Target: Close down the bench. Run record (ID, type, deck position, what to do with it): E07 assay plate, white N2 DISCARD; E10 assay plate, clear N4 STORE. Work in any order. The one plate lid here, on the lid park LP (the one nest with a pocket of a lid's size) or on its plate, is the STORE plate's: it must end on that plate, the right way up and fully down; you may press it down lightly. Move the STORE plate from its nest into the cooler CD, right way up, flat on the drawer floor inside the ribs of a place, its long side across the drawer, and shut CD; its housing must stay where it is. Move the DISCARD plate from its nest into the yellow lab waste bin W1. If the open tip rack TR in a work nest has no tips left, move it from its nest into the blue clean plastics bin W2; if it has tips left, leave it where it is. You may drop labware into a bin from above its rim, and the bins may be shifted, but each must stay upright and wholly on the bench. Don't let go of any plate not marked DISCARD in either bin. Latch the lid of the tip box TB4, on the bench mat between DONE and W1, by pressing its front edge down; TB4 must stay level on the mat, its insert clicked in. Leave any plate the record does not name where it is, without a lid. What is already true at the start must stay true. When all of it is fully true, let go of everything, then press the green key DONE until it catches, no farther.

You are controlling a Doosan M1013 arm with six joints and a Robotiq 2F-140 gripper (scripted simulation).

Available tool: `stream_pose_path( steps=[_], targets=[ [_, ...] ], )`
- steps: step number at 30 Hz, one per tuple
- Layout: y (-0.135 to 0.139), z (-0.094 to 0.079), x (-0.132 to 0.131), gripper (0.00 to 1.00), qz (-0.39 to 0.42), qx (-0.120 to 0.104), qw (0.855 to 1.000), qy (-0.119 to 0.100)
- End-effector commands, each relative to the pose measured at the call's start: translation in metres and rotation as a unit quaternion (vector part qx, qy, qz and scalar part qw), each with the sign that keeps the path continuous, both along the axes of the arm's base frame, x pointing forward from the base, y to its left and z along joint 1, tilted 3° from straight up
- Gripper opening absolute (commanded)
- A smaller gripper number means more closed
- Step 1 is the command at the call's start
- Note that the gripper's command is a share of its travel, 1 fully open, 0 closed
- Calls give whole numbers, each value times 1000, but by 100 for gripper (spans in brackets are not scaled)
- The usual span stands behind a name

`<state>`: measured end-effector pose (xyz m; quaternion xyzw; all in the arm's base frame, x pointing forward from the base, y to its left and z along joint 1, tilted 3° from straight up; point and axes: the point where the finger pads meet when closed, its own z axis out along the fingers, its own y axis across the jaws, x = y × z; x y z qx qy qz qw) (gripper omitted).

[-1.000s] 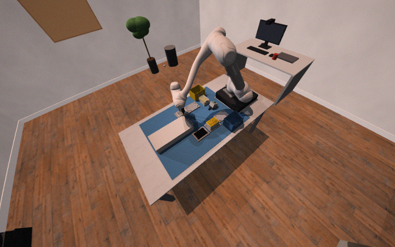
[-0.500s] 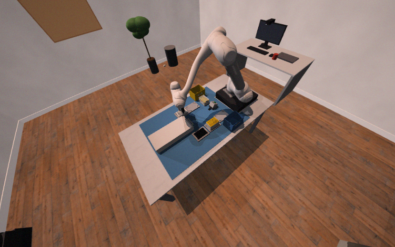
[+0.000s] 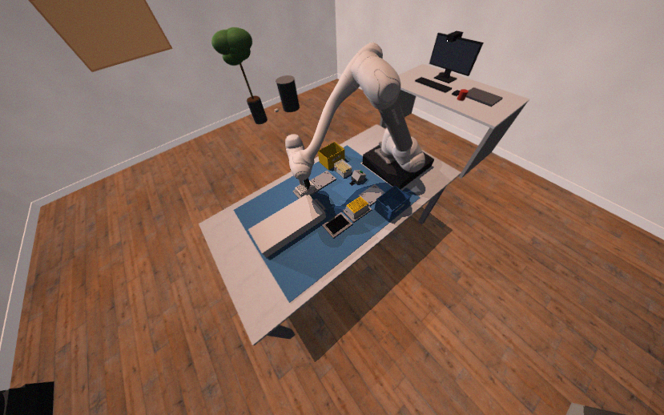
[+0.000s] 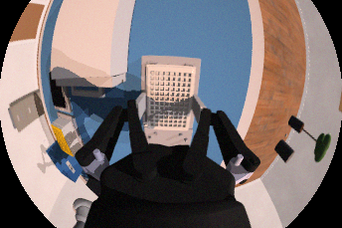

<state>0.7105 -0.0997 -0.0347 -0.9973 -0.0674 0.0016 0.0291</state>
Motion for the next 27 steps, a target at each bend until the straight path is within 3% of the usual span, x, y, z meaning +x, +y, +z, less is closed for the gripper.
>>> stream_pose_path(
  steps=[1,27],
  targets=[
    [0,5,0,0,0,0,1000,0],
    [-2,34,0,0,0,0,1000,0]
  ],
)
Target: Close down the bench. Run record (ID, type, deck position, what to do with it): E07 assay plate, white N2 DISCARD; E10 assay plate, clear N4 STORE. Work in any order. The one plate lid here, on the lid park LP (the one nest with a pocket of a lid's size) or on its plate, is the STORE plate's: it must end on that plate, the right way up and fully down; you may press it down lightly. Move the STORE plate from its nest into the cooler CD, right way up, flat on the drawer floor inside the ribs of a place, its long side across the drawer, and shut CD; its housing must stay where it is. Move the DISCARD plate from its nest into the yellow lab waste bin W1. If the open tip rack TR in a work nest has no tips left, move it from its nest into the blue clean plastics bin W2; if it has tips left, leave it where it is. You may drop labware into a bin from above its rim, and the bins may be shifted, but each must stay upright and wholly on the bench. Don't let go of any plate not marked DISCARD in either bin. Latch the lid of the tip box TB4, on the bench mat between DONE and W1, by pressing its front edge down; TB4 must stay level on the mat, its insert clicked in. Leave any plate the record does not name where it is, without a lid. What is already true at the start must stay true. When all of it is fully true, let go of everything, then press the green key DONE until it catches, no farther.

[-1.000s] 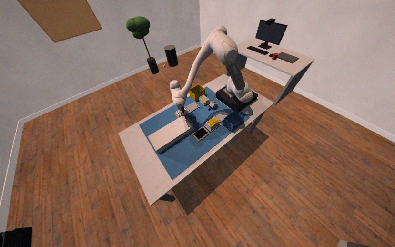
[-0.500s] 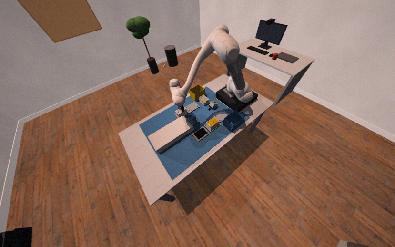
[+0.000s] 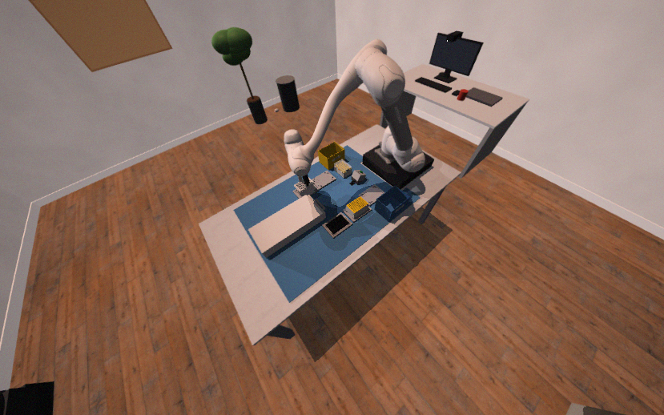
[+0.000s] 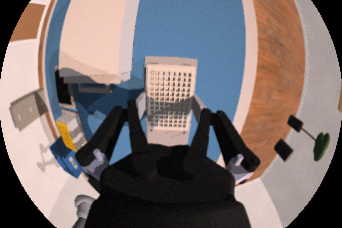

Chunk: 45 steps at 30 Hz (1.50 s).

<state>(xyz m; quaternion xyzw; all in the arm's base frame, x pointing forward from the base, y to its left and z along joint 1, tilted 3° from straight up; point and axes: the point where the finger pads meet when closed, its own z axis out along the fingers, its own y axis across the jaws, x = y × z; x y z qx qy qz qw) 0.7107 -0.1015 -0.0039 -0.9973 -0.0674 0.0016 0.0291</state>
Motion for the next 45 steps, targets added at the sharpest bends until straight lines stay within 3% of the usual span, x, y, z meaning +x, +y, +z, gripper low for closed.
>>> stream_pose_path(
  steps=[1,45],
  targets=[
    [0,5,0,0,0,0,1000,0],
    [-3,56,0,0,0,0,1000,0]
  ],
)
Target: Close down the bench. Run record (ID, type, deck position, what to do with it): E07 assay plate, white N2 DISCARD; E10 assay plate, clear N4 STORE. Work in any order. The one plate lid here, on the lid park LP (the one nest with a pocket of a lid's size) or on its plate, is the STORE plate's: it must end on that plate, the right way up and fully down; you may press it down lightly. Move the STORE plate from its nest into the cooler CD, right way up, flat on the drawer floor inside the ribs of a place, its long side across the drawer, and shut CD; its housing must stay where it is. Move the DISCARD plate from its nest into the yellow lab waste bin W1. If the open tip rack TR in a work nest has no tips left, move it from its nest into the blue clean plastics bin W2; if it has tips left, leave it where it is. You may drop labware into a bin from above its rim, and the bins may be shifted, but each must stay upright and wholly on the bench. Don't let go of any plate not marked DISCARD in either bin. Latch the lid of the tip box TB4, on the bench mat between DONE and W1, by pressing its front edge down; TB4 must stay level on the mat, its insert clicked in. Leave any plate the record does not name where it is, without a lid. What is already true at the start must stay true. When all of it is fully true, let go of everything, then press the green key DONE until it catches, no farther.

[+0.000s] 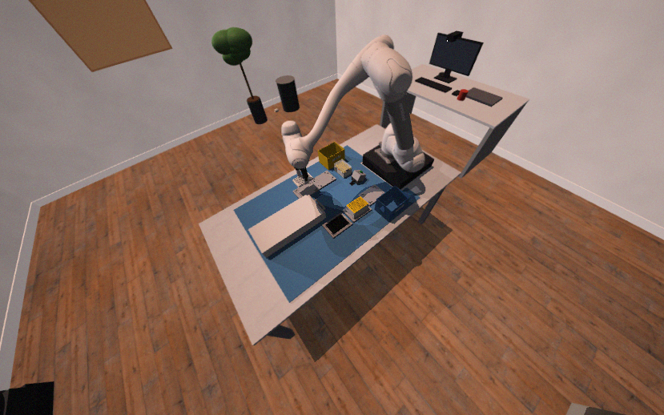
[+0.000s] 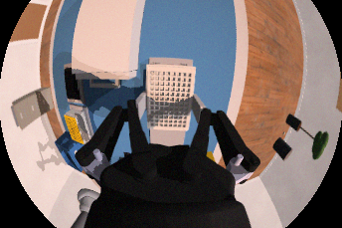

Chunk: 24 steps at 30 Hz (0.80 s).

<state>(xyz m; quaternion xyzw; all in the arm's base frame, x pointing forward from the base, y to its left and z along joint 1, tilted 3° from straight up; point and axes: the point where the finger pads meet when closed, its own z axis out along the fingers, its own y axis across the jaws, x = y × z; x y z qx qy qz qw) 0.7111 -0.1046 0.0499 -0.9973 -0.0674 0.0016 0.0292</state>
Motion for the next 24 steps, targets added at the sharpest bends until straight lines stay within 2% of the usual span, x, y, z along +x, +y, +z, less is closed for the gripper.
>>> stream_pose_path(
  steps=[1,12,24],
  targets=[
    [0,3,0,0,0,0,1000,0],
    [-1,17,0,0,0,0,1000,0],
    [-3,17,-5,0,-2,0,1000,0]
  ],
)
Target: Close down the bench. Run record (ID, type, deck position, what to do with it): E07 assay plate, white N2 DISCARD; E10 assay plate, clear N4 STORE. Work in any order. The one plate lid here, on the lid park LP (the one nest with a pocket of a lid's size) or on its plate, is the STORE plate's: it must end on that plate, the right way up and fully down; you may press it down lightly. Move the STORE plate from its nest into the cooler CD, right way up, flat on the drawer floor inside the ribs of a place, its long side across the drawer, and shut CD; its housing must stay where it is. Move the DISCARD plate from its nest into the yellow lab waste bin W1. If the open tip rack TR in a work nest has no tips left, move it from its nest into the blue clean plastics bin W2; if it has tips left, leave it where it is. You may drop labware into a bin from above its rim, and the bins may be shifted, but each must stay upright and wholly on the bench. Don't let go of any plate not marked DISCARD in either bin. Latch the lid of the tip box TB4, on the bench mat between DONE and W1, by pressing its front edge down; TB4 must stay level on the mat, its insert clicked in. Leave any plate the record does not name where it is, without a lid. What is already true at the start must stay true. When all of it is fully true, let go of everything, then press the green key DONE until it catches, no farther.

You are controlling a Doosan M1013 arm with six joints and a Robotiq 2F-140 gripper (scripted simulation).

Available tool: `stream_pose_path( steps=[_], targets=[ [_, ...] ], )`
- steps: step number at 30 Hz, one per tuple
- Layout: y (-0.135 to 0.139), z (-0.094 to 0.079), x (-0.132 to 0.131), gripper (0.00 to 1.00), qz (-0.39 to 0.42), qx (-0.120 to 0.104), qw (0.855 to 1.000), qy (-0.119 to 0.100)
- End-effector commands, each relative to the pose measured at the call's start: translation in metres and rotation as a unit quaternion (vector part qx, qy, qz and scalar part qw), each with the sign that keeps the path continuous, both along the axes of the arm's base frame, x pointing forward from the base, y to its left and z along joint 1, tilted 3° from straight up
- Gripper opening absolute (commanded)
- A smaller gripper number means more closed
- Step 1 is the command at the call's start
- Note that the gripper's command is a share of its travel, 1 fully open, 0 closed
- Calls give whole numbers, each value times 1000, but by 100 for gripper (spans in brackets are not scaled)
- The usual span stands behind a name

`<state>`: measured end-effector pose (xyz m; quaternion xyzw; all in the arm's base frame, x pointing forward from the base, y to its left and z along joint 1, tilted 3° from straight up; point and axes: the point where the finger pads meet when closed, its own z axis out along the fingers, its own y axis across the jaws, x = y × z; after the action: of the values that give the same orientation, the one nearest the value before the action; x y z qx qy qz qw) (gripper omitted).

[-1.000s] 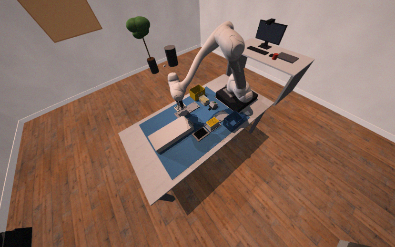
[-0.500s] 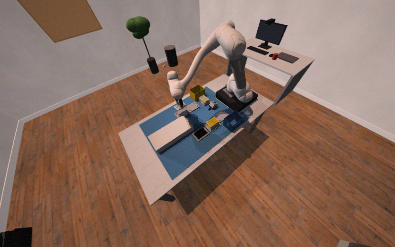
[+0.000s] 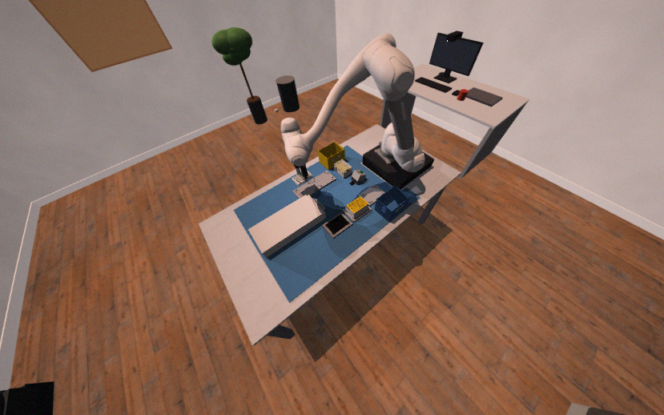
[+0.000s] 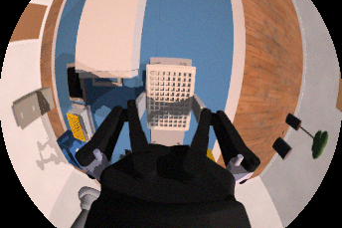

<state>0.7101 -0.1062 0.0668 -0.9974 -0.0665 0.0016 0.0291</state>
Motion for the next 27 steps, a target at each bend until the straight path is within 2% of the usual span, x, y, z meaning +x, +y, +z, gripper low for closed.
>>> stream_pose_path(
  steps=[1,27],
  targets=[
    [-3,0,-6,0,-1,0,1000,0],
    [-30,-1,-58,0,-1,0,1000,0]
  ],
)
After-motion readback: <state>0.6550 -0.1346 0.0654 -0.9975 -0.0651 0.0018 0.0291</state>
